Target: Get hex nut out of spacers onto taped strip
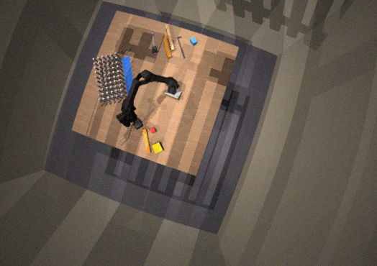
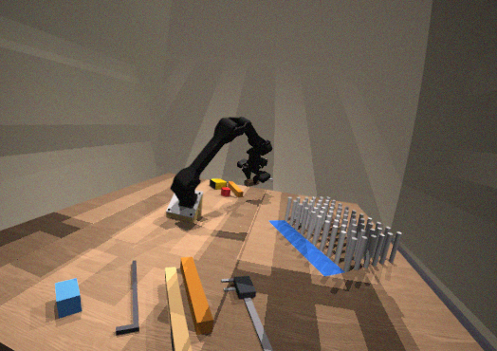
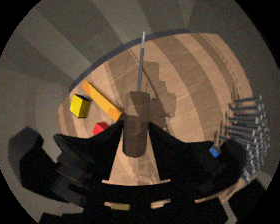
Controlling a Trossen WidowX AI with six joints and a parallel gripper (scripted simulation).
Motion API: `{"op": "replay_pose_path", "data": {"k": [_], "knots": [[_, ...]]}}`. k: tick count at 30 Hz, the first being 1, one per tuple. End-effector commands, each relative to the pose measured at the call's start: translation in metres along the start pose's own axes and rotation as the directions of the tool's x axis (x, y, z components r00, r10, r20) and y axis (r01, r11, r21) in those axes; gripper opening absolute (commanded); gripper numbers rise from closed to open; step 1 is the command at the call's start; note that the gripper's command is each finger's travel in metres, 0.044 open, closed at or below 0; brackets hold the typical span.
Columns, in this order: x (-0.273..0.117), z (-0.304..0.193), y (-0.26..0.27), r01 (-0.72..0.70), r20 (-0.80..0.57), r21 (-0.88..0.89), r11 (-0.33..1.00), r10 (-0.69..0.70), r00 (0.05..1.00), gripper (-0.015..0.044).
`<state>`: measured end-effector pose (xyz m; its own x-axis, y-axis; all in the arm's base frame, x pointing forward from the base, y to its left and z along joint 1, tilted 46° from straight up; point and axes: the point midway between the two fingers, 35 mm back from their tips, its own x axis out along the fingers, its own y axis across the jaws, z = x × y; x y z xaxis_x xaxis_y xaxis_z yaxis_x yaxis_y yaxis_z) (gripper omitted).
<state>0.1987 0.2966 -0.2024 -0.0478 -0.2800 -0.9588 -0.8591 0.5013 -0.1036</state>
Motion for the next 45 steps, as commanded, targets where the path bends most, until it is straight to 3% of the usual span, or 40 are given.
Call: {"op": "replay_pose_path", "data": {"k": [1, 8, 15, 45], "knots": [[-0.027, 0.012, 0.009, -0.007, 0.018, 0.002, 1.000, 0.007, 1.000, 0.0000], [-0.073, 0.022, 0.025, -0.009, 0.017, 0.003, 1.000, 0.009, 1.000, 0.0000], [-0.081, 0.022, 0.023, -0.008, 0.020, 0.007, 1.000, 0.008, 1.000, 0.0000], [-0.210, -0.060, -0.134, 0.054, 0.109, 0.215, 0.975, -0.079, 0.991, 0.0000]]}}
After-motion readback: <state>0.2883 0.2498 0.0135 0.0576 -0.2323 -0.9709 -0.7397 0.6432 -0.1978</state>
